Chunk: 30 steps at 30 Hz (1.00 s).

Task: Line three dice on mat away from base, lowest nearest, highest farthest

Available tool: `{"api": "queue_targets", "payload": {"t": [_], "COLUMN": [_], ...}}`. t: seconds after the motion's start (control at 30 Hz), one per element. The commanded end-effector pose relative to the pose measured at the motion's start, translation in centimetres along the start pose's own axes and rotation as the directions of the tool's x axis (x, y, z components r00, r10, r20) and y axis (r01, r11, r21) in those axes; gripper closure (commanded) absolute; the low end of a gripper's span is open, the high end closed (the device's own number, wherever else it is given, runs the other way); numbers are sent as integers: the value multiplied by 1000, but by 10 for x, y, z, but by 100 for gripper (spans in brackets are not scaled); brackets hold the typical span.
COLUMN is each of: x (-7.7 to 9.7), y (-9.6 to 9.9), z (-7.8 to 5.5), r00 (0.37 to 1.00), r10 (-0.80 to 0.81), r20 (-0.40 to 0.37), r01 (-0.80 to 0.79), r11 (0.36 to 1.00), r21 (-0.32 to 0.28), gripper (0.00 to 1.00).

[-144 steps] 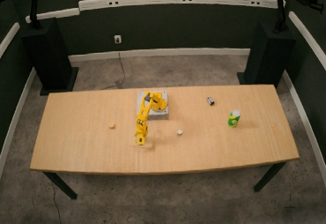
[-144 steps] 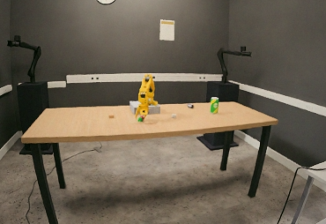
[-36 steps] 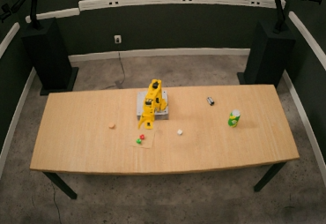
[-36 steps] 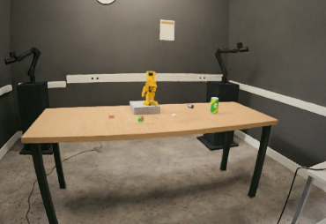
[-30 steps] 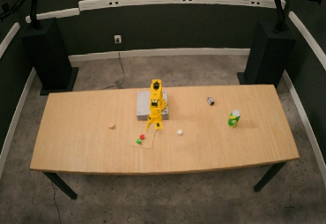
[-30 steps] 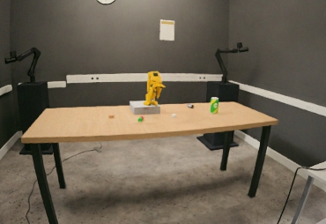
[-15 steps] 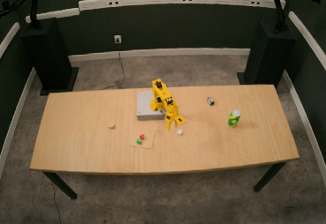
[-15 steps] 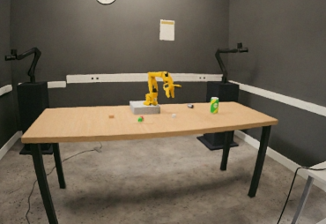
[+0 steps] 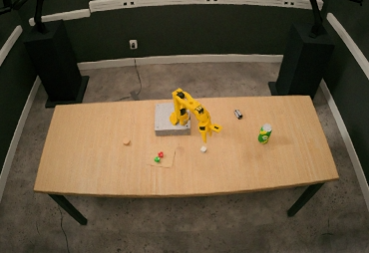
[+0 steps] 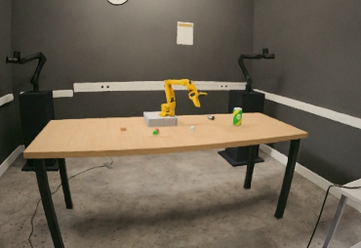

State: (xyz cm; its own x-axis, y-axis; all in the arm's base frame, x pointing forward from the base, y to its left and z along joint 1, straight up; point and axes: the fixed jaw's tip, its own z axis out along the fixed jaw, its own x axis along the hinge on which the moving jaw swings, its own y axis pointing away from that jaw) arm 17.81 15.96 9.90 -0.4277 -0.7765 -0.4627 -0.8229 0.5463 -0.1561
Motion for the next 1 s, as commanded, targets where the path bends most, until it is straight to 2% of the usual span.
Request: {"api": "queue_targets", "payload": {"t": [0.0, 0.3, 0.43, 0.57, 0.73, 0.8, 0.97], "x": [1, 1, 4, 14, 34, 34, 58], "y": [8, 10, 11, 14, 20, 20, 28], "z": [3, 3, 8, 20, 41, 41, 59], "r00": [1000, 1000, 999, 994, 970, 970, 927], "r10": [-16, -21, -22, -25, -35, -35, -51], "r20": [-8, -8, -34, -106, -242, -242, -372], "r01": [16, 21, 21, 19, 12, 12, -2], "r11": [1000, 1000, 999, 998, 995, 995, 990], "r21": [-19, -23, -31, -54, -98, -98, -140], "gripper": [69, 69, 69, 69, 69, 69, 69]}}
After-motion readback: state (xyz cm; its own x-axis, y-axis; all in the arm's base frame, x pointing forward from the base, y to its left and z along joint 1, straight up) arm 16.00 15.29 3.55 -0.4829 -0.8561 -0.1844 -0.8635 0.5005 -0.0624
